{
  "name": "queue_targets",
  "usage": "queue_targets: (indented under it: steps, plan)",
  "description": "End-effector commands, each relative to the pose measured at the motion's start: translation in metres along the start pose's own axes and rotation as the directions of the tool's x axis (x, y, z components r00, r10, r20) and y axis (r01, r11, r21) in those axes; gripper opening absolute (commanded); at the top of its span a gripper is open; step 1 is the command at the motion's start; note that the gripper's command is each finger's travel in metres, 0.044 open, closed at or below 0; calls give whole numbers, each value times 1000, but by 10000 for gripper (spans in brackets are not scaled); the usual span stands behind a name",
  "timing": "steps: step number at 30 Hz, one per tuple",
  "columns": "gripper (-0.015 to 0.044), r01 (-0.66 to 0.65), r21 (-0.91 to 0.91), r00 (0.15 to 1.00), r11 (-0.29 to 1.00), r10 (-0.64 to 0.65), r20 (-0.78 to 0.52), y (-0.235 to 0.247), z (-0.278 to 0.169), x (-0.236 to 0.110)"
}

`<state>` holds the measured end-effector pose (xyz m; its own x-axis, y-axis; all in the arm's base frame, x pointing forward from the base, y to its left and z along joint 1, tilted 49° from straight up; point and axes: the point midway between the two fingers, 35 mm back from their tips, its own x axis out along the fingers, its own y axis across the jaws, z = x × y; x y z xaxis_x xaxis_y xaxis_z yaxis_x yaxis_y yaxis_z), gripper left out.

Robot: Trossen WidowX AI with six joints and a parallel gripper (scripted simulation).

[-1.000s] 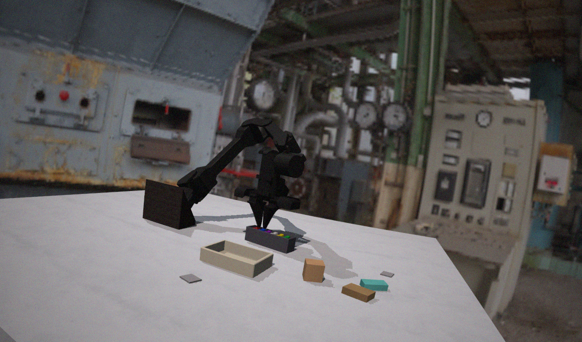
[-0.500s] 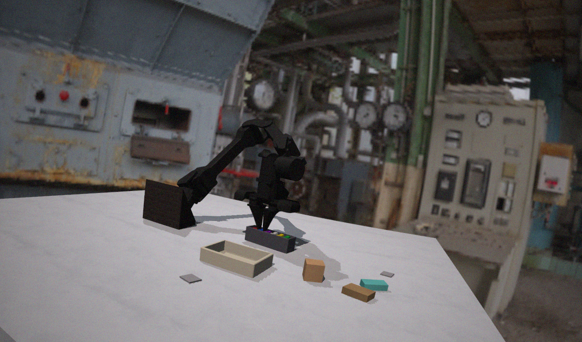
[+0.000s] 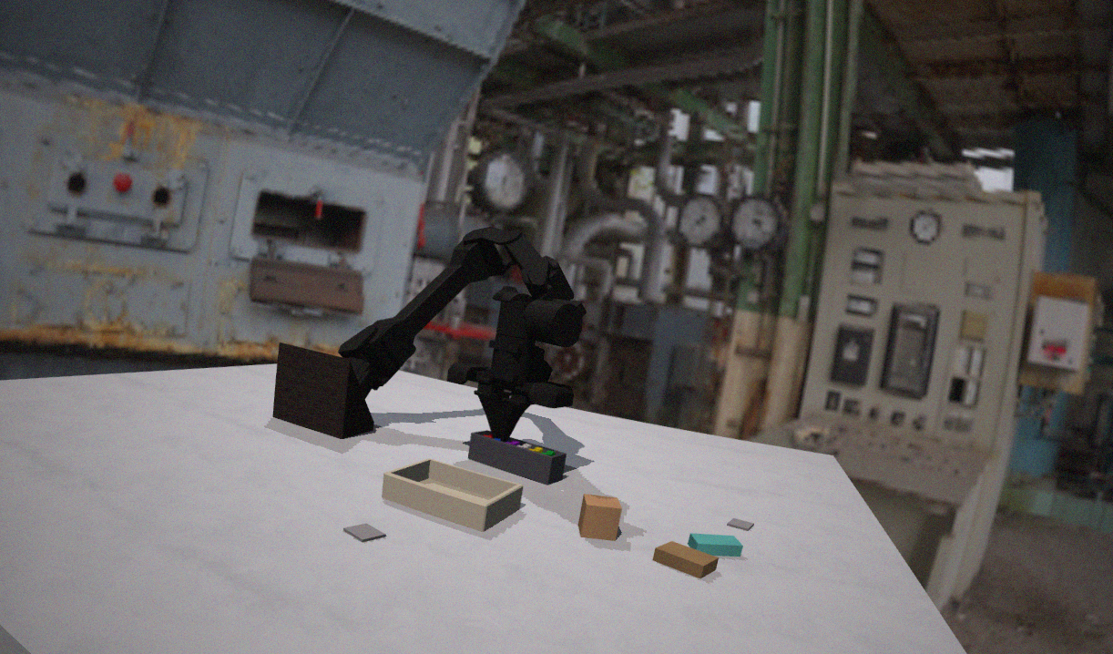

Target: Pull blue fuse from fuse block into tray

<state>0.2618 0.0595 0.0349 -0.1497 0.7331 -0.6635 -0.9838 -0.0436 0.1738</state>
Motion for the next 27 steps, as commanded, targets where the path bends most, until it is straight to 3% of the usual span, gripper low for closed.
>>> queue_targets:
  steps: [1,27]
  plan:
    - [0,0,0,1000,1000,0,0,0,0,0]
    - [0,0,1,1000,1000,0,-1,-1,0,-11]
